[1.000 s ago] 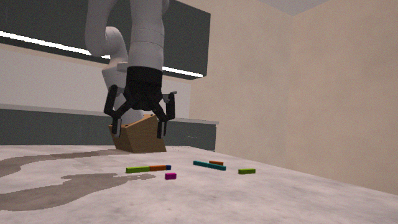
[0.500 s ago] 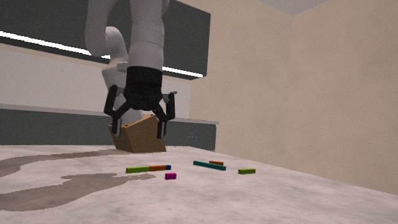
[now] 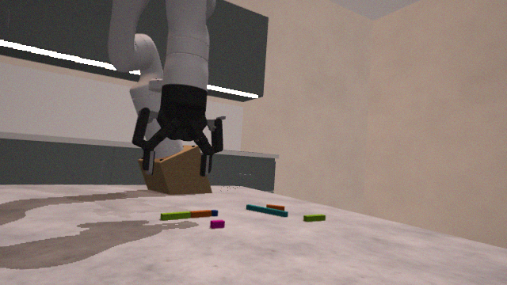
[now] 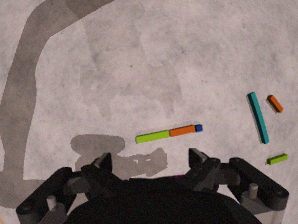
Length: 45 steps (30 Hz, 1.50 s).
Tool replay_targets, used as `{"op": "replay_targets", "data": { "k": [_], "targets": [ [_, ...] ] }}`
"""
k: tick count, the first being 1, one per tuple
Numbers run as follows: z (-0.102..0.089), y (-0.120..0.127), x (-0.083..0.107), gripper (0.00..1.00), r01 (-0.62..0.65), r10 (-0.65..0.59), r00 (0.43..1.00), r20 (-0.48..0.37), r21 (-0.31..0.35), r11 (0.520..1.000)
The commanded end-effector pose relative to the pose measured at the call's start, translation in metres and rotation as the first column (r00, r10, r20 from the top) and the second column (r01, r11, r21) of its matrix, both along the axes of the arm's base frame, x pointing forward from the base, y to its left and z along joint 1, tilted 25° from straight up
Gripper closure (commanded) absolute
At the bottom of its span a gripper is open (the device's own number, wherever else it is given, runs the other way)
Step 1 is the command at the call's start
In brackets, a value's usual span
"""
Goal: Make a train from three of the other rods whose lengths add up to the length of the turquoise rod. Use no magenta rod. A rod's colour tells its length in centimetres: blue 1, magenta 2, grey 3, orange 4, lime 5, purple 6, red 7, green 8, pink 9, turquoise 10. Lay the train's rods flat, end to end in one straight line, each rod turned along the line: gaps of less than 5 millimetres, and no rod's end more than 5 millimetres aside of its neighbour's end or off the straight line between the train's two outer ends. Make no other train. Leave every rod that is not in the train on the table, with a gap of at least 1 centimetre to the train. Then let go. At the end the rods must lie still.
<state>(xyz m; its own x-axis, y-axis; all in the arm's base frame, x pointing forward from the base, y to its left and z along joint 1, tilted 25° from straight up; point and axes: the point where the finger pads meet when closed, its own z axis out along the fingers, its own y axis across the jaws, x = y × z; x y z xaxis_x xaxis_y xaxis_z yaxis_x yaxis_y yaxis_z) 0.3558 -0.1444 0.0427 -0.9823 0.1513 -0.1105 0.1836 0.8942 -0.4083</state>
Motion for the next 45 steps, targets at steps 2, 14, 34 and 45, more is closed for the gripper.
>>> {"op": "replay_targets", "data": {
  "k": [2,14,34,45],
  "targets": [
    [0.000,0.001,0.001,0.00,-0.004,0.004,1.000,-0.003,0.000,1.000],
    [0.000,0.001,0.001,0.00,-0.004,0.004,1.000,-0.003,0.000,1.000],
    [-0.003,0.005,-0.007,0.00,0.275,-0.277,0.955,0.106,0.034,0.961],
    [-0.002,0.008,-0.012,0.00,0.637,-0.646,0.717,0.262,0.130,0.760]
  ]
}}
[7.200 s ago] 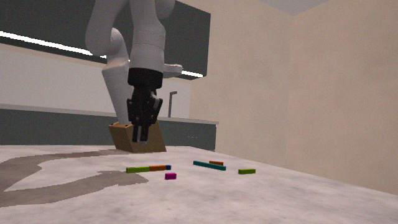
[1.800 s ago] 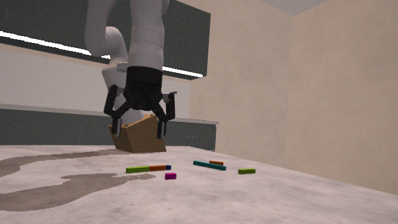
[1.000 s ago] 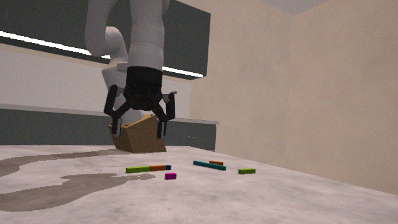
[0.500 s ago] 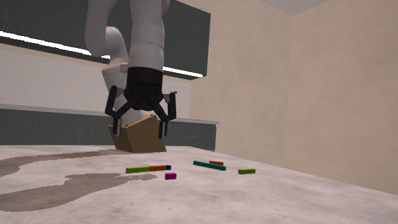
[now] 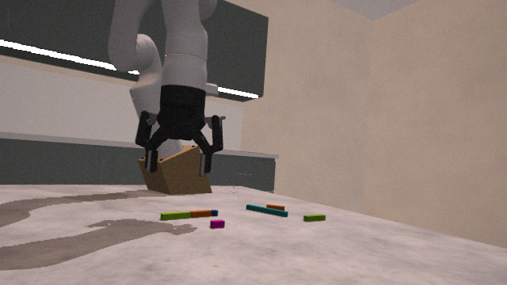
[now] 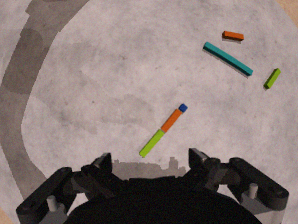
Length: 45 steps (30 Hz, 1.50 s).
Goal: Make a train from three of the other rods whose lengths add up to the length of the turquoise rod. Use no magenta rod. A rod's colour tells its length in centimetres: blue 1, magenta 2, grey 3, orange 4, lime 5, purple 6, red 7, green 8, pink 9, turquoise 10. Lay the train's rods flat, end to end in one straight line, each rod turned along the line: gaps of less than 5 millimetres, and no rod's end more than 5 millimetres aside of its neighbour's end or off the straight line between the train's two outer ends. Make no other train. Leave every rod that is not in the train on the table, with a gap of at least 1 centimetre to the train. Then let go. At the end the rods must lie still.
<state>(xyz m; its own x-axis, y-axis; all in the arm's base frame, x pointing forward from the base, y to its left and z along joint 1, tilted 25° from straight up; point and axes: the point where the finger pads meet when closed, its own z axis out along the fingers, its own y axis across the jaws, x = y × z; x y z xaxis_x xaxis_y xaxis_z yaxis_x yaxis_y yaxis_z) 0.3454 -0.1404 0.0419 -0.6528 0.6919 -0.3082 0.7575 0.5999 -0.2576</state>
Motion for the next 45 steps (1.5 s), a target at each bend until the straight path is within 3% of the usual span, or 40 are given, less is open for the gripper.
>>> {"op": "replay_targets", "data": {
  "k": [1,11,13,19,25,26,45],
  "targets": [
    [-0.0004,0.0044,-0.0015,0.00,0.135,-0.135,0.988,0.070,-0.004,0.991],
    [0.0037,0.0060,0.0001,0.00,0.516,-0.515,0.819,0.254,0.068,0.854],
    [0.0037,0.0060,0.0001,0.00,0.516,-0.515,0.819,0.254,0.068,0.854],
    [0.0053,0.0061,0.0014,0.00,0.603,-0.603,0.740,0.300,0.102,0.791],
    [0.0060,0.0072,0.0021,0.00,0.608,-0.607,0.734,0.304,0.105,0.787],
    [0.0060,0.0066,0.0018,0.76,0.609,-0.608,0.733,0.304,0.105,0.786],
    [0.0061,0.0059,0.0016,0.76,0.611,-0.610,0.732,0.304,0.105,0.785]
  ]
}}
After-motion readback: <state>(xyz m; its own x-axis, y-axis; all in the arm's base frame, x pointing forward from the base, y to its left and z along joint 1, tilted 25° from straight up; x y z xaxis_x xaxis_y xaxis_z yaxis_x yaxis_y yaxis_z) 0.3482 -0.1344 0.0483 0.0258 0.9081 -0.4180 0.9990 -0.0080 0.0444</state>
